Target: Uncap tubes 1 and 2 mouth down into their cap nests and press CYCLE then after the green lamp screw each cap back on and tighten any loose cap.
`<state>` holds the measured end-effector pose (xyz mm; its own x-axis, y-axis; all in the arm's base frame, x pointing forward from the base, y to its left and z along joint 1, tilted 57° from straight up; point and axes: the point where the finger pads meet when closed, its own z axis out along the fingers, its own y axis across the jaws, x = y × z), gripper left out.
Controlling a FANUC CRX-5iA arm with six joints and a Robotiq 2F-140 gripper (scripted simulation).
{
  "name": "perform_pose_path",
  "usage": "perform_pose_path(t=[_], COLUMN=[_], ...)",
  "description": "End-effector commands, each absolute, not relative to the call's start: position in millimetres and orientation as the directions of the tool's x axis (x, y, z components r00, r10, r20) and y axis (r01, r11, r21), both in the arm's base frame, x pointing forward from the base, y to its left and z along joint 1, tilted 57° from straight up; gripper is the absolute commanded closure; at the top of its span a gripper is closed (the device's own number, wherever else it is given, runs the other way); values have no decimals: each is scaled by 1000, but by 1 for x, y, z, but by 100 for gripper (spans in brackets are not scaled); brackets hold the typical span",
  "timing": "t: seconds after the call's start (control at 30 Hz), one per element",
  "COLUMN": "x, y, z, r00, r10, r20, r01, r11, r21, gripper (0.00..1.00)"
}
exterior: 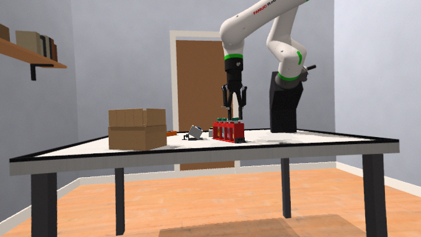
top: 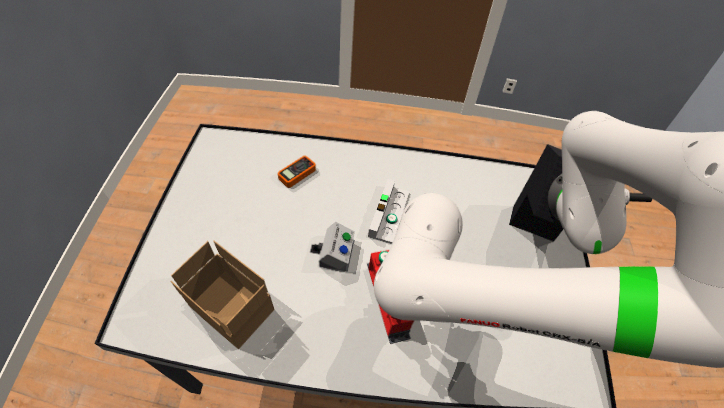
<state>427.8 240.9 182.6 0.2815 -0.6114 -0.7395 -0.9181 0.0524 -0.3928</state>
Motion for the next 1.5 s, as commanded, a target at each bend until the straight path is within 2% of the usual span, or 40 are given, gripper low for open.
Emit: perform_pose_path(t=[0.0,0.2,0.27,0.4,0.53,0.57,1.03,1.33,1.47], x=[428,428,428,428,428,428,428,428,428], y=[240,240,240,240,240,240,240,240,240], z=[183,183,183,183,183,183,183,183,183], r00=[437,628,628,726,726,726,726,508,453], r10=[-605,-576,-576,-542,-542,-542,-542,-599,-604], r20=[-665,-523,-523,-422,-422,-422,-422,-619,-655], r01=[-855,-726,-726,-628,-628,-628,-628,-814,-846], r11=[-50,-192,-192,-274,-274,-274,-274,-101,-61], r21=[-517,-660,-660,-729,-729,-729,-729,-571,-529], gripper=[59,59,59,59,59,70,70,70,70])
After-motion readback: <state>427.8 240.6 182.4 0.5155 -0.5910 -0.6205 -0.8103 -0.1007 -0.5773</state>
